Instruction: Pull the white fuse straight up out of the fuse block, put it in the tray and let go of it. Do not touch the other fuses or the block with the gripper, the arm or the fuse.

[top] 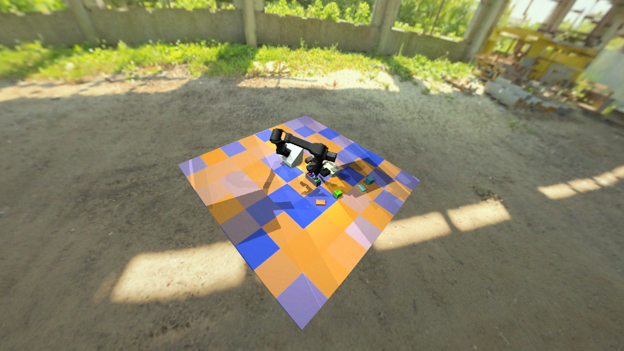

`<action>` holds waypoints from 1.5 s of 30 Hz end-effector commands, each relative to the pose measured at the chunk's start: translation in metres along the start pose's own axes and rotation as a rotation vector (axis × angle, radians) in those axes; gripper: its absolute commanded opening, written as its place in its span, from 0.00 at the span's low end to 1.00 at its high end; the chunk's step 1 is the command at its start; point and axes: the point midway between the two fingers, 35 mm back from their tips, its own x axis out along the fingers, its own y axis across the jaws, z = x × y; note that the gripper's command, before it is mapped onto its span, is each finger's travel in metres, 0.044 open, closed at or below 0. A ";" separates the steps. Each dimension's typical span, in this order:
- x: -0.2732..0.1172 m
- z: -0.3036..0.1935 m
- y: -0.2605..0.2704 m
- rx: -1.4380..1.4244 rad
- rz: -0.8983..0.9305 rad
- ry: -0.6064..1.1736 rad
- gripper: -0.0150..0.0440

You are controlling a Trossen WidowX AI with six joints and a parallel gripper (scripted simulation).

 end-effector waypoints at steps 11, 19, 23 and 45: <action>-0.010 0.000 0.000 0.003 -0.002 0.004 0.25; -0.024 0.000 0.000 0.003 -0.003 0.004 0.25; -0.028 0.000 -0.001 0.003 -0.003 0.004 0.25; -0.035 -0.132 -0.013 0.001 -0.001 0.023 0.25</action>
